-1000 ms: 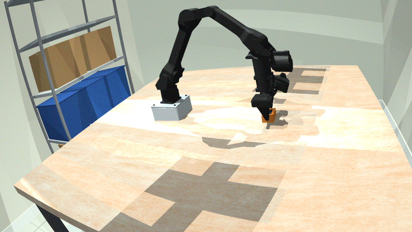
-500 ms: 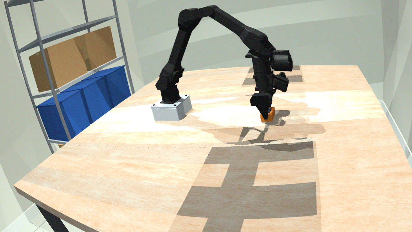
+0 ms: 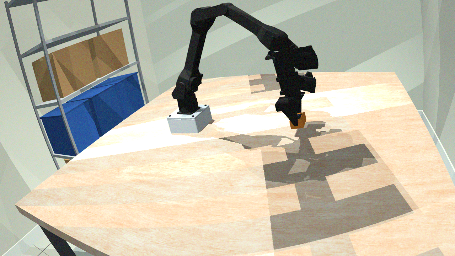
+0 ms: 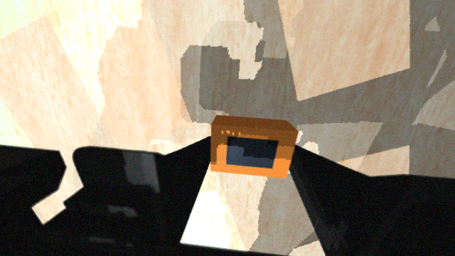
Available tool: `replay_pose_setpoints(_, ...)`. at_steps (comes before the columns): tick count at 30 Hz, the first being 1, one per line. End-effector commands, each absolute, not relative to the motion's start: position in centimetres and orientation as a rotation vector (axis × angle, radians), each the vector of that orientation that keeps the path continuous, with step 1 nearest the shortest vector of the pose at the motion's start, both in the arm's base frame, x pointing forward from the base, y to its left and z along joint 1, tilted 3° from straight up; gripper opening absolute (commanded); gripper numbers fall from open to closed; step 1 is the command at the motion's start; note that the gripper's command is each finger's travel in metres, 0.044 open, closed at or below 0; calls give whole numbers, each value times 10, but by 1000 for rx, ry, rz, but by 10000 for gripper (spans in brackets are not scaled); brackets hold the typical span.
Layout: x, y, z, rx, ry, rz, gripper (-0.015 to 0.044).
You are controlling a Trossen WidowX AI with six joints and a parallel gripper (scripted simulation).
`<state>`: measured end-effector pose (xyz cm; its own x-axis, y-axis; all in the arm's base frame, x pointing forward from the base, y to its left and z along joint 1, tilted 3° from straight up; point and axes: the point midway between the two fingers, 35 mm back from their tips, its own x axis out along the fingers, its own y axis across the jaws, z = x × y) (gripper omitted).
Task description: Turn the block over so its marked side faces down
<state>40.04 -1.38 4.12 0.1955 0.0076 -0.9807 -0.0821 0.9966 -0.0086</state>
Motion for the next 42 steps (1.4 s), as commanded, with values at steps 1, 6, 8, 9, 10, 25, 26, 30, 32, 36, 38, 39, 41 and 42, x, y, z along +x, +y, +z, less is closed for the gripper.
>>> replay_pose_setpoints(1, 401, -13, 40, -53, 1318, 64, 0)
replay_pose_setpoints(6, 402, -13, 38, -49, 1243, 65, 0)
replay_pose_setpoints(8, 402, -13, 37, -47, 1213, 66, 0)
replay_pose_setpoints(9, 402, -13, 37, -46, 1198, 66, 0)
replay_pose_setpoints(10, 402, -13, 37, -46, 1183, 66, 0)
replay_pose_setpoints(25, 395, -14, 37, -43, 959, 74, 0)
replay_pose_setpoints(26, 394, -14, 38, -44, 944, 74, 0)
replay_pose_setpoints(30, 391, -14, 39, -45, 895, 76, 0)
replay_pose_setpoints(32, 391, -14, 39, -45, 892, 76, 0)
replay_pose_setpoints(36, 395, -14, 33, -42, 856, 75, 0)
replay_pose_setpoints(38, 399, -15, 29, -39, 827, 75, 0)
replay_pose_setpoints(39, 400, -15, 27, -38, 813, 74, 0)
replay_pose_setpoints(41, 403, -15, 23, -36, 784, 74, 0)
replay_pose_setpoints(42, 404, -15, 21, -35, 769, 74, 0)
